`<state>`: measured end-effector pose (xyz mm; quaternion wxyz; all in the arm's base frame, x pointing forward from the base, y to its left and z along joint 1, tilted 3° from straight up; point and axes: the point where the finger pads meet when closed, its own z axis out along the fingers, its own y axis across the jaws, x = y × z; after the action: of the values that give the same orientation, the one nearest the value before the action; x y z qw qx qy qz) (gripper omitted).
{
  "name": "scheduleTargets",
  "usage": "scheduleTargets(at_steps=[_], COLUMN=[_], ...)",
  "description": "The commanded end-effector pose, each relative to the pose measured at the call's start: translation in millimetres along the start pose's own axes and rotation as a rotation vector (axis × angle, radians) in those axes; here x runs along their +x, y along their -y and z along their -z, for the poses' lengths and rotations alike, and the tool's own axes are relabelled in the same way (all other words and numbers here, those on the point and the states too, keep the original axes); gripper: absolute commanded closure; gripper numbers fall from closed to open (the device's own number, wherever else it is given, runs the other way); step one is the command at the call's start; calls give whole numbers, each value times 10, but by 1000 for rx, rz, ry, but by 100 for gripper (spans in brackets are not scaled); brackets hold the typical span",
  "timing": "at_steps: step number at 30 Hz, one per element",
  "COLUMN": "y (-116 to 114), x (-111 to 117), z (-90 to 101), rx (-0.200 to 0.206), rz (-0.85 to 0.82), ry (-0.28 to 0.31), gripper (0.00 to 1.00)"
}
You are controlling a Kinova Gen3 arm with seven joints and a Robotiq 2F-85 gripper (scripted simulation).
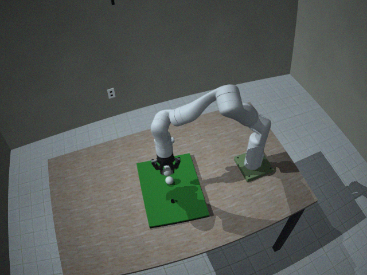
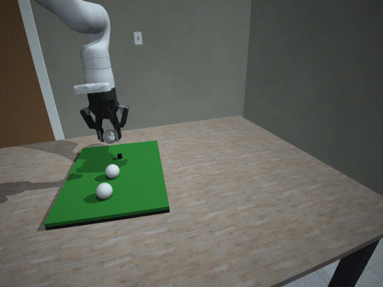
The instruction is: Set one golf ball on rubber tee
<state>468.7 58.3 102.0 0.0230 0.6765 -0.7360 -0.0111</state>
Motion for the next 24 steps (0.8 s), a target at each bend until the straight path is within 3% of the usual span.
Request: scheduleTargets(at_steps=[1, 4, 7, 12, 16, 18, 24], y=[-18, -84, -123, -103, -107, -107, -110], x=[-369, -778, -958, -993, -971, -971, -954], z=[19, 52, 69, 44, -164, -164, -625], rx=[-6, -6, -6, 2, 1, 1, 1], rz=[33, 33, 32, 32, 34, 34, 31], ry=[-9, -10, -12, -7, -3, -3, -5], gripper=[100, 100, 100, 100, 100, 100, 100])
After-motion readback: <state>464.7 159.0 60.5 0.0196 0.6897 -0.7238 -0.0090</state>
